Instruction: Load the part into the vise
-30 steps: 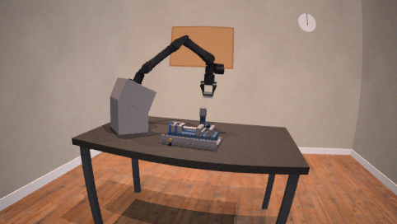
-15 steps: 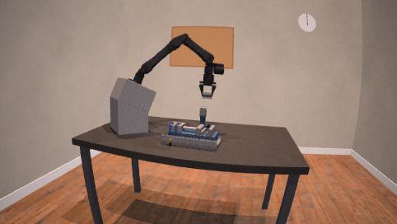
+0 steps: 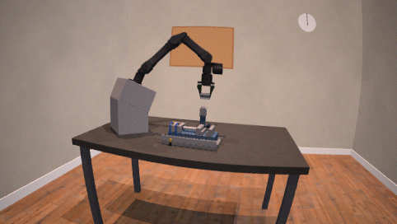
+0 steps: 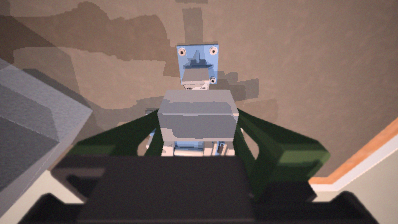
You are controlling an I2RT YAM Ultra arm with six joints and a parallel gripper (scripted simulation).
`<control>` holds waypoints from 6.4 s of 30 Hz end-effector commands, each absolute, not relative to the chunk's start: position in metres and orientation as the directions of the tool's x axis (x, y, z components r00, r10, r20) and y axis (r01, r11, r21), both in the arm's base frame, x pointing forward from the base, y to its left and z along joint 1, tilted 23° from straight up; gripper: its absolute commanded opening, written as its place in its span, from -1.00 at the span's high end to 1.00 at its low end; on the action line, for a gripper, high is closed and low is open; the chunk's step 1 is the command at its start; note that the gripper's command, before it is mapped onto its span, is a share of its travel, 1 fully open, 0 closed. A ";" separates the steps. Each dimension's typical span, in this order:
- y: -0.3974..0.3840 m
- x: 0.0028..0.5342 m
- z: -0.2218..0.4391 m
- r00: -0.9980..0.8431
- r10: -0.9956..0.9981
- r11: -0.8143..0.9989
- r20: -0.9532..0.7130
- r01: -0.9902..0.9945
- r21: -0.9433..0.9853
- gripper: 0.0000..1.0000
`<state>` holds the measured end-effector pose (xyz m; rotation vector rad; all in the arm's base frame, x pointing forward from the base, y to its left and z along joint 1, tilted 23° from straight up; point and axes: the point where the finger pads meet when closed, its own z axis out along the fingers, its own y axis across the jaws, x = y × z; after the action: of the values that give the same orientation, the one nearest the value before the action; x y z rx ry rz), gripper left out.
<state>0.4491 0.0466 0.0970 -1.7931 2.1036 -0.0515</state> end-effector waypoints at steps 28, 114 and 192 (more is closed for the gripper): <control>0.012 0.437 0.099 -0.076 -0.958 0.163 -0.275 -0.937 -0.308 1.00; 0.011 0.437 0.085 -0.033 -0.905 0.164 -0.423 -0.947 -0.277 1.00; 0.007 0.444 0.095 0.176 -0.517 0.168 -0.838 -0.939 -0.300 1.00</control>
<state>0.4401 0.0123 0.0810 -1.5212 1.5087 0.5404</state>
